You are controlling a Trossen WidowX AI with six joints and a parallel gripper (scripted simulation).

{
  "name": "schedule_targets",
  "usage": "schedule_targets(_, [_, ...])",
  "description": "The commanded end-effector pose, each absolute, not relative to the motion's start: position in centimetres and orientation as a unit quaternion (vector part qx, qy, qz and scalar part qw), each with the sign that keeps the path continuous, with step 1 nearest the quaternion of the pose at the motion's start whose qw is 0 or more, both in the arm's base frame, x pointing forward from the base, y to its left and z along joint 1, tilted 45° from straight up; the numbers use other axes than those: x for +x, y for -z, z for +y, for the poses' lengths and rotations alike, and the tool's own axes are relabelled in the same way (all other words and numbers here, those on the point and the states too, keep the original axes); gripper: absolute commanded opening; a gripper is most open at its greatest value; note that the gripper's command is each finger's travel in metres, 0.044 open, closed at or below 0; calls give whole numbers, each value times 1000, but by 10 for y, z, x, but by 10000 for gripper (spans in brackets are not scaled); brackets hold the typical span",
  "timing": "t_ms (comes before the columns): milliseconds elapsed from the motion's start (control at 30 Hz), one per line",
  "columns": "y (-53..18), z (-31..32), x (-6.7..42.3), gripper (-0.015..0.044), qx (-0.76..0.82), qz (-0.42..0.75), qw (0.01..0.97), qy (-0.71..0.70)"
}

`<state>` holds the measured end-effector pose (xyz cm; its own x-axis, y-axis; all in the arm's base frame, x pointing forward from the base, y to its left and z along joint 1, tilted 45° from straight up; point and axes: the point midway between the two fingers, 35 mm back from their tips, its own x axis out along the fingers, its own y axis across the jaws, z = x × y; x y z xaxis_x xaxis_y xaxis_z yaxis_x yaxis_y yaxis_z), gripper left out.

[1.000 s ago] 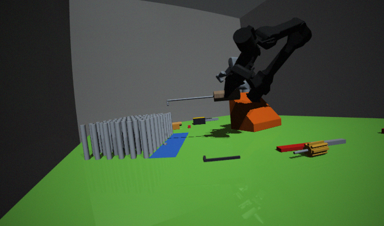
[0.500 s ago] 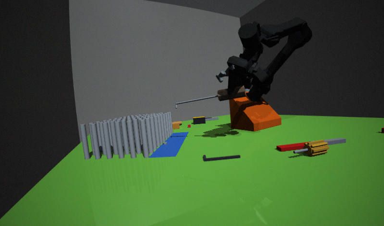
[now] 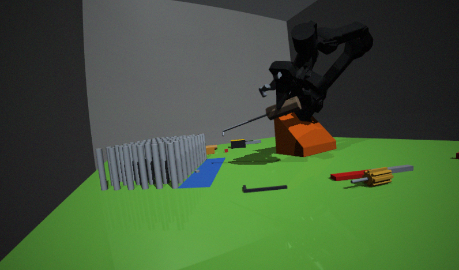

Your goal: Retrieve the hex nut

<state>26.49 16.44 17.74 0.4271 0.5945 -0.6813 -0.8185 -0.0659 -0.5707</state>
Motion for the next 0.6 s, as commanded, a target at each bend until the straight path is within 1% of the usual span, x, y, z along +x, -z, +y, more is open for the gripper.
schedule_targets(0, [-186,168,263,0,-464,125,707,-518])
schedule_targets(567, [-216,182,251,0,-245,201,809,-496])
